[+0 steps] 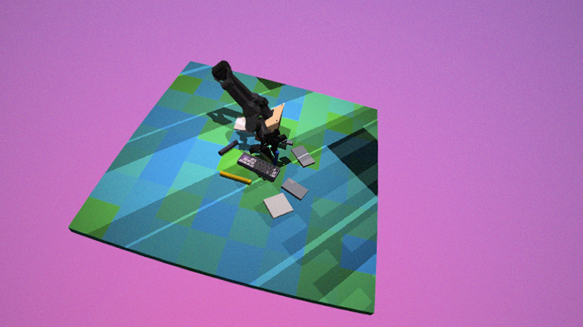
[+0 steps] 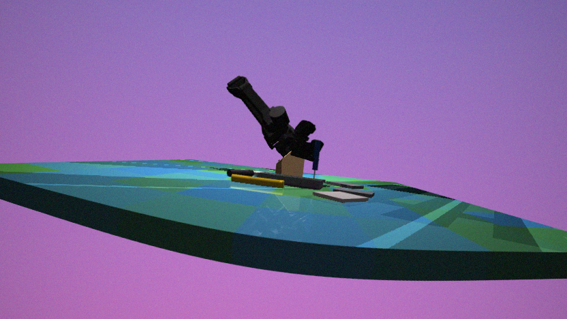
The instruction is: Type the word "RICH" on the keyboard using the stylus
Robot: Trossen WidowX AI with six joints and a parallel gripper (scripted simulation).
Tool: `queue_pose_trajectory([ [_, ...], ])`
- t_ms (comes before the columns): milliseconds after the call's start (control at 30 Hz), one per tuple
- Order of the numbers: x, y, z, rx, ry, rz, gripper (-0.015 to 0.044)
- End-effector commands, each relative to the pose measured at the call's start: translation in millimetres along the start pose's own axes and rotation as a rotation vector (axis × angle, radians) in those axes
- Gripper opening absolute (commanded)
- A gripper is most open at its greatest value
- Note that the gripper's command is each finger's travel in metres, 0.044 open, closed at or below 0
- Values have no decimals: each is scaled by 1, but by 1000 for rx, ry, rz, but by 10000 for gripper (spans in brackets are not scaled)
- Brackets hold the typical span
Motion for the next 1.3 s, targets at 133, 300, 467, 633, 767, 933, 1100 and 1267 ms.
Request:
queue_pose_trajectory([
  [133,-5,2,1,9,-4,3,81],
  [300,-7,4,0,9,-4,3,81],
  [467,-8,4,0,9,-4,3,81],
  [633,-10,5,0,9,-4,3,81],
  [767,-11,6,0,9,-4,4,81],
  [933,-13,7,-1,9,-4,4,81],
  [1100,-14,8,-1,9,-4,4,81],
  [1267,-13,7,-1,9,-4,4,81],
])
Point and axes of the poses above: the point midway between the two fingers, 35 mm back from their tips, its own y axis out along the fingers, its own z axis across the jaws, x = y × z, the point moved 7 cm from there along -y, back along the fingers, and after that the axes turned 13 degrees about y, right-handed, at the moved point
